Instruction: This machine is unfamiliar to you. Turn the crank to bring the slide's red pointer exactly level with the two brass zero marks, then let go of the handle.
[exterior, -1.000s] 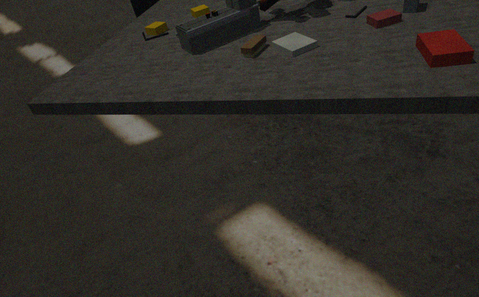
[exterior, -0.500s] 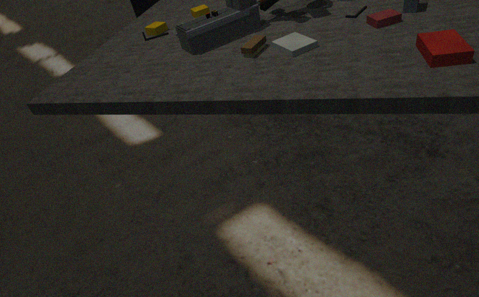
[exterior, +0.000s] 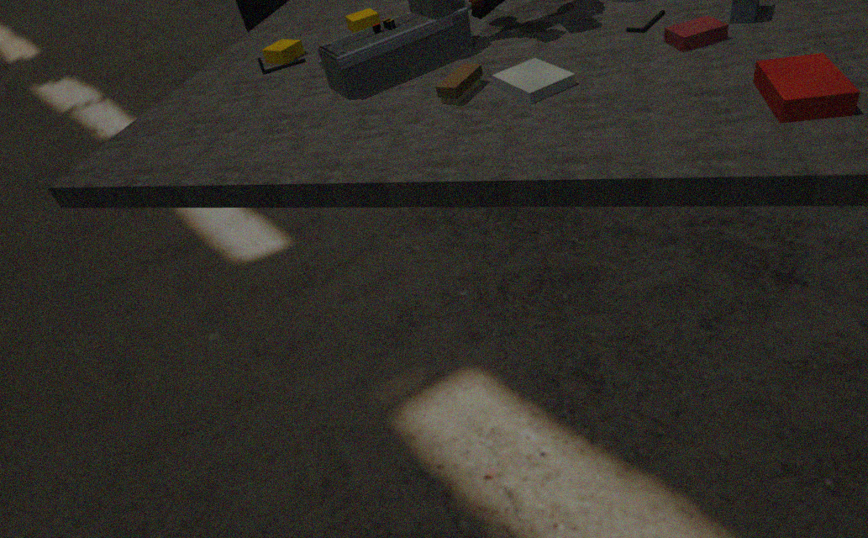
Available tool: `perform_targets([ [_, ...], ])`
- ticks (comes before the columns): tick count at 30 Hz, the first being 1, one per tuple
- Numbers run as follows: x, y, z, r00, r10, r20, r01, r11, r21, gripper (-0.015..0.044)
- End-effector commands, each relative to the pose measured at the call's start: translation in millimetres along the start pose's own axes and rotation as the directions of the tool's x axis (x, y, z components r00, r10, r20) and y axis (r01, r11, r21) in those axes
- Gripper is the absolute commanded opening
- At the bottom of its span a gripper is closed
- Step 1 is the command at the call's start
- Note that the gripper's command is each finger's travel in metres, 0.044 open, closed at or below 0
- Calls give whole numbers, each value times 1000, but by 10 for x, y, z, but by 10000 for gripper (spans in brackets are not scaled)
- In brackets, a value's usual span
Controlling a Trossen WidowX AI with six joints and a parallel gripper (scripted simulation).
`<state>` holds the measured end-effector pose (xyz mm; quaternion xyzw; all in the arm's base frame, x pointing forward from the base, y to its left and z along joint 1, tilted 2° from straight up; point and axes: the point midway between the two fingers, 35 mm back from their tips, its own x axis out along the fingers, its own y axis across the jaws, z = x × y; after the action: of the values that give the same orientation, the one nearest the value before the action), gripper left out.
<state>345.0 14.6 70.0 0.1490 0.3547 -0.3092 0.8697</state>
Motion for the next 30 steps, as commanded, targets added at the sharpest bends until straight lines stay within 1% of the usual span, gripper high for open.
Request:
perform_targets([
  [1,-52,66,47,1000,14,10,-14,1000,6,0],
  [30,-117,91,104,1000,14,10,-14,1000,6,0],
])
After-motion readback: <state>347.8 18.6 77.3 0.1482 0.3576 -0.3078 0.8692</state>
